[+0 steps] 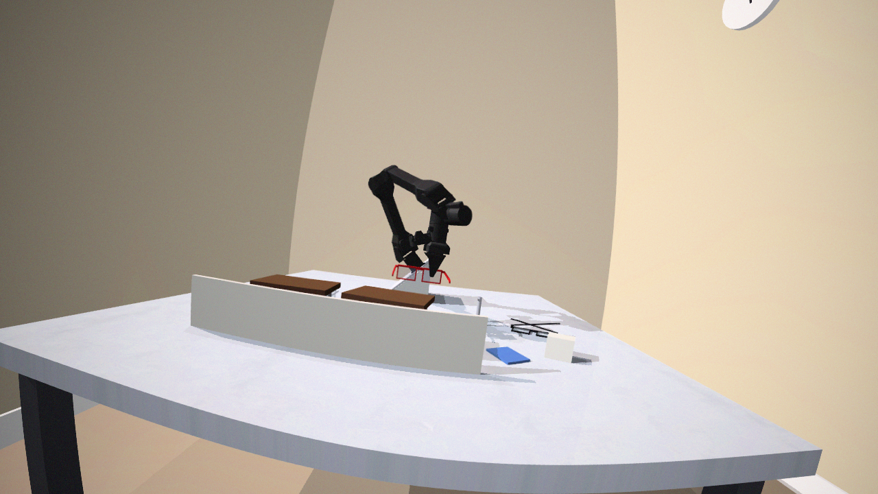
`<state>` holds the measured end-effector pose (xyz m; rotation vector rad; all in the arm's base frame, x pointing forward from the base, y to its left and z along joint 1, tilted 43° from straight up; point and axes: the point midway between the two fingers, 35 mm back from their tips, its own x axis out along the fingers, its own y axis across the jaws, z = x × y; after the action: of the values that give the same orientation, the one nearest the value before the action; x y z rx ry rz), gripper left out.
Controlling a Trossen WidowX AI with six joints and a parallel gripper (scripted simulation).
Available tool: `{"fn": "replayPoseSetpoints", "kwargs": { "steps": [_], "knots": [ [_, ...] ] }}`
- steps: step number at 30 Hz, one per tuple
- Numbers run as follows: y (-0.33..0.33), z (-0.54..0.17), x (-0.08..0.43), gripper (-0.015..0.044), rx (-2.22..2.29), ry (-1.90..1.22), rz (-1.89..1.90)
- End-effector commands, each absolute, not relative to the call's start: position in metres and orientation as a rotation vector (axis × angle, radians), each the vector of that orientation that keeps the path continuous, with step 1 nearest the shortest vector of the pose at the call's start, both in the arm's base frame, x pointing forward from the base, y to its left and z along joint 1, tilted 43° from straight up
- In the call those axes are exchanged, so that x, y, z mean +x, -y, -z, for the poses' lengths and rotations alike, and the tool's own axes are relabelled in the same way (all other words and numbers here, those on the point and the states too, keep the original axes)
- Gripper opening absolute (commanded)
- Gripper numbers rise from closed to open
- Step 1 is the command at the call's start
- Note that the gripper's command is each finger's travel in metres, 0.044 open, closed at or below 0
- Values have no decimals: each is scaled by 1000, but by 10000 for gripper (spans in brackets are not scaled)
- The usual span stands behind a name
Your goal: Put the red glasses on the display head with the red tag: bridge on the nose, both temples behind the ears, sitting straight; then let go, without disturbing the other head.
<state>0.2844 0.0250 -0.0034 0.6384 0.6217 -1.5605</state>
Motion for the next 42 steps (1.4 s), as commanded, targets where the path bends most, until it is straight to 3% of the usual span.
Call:
{"fn": "replayPoseSetpoints", "kwargs": {
  "steps": [1, 11, 42],
  "knots": [
    [-23, 5, 283, 0, 736, -552, 1601],
    [-18, 12, 282, 0, 887, -418, 1562],
    [7, 35, 282, 0, 853, -412, 1614]
  ]
}}
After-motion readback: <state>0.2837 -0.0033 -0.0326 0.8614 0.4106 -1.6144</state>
